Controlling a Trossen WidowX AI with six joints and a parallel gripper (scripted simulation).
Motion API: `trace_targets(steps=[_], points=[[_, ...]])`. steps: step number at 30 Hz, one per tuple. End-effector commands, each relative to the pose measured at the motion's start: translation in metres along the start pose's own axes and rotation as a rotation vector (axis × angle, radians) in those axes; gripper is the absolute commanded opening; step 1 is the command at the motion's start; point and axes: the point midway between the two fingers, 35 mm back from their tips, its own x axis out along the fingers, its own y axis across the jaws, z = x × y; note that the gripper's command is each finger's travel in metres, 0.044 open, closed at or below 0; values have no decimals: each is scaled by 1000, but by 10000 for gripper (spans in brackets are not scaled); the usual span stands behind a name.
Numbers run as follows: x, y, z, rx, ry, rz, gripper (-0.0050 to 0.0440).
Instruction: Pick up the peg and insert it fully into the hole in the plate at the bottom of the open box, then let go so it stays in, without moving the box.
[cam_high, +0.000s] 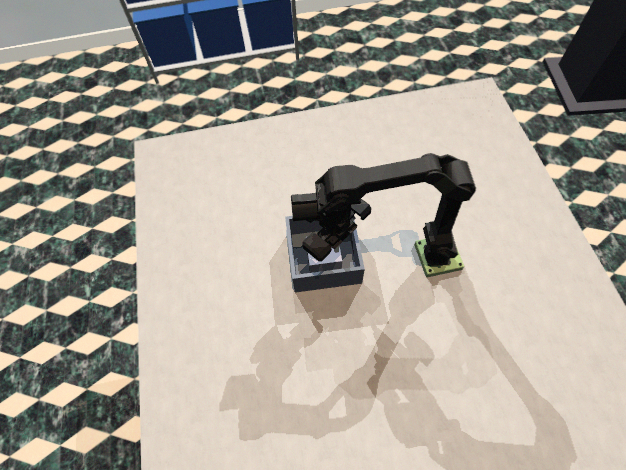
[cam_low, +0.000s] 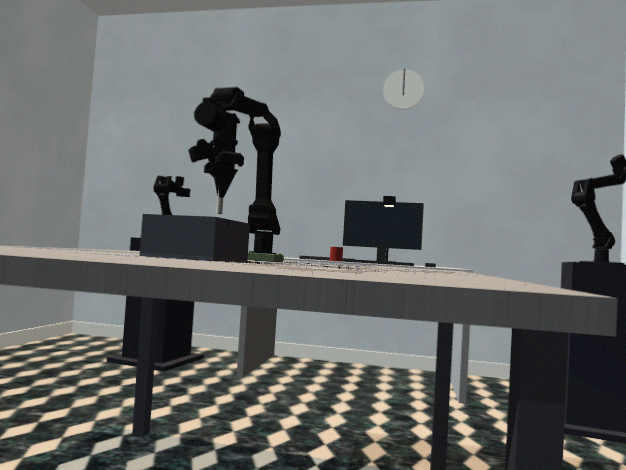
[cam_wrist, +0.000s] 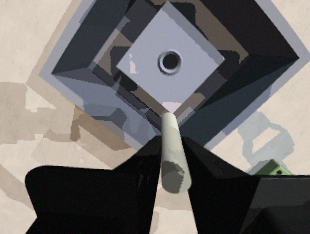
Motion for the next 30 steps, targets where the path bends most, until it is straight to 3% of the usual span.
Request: trace_targets(steps=[1,18,30], points=[[-1,1,15,-2,-5,-2,0],[3,-2,48,-2,-4,-2,0],[31,-2,48,-2,-4,-2,0]])
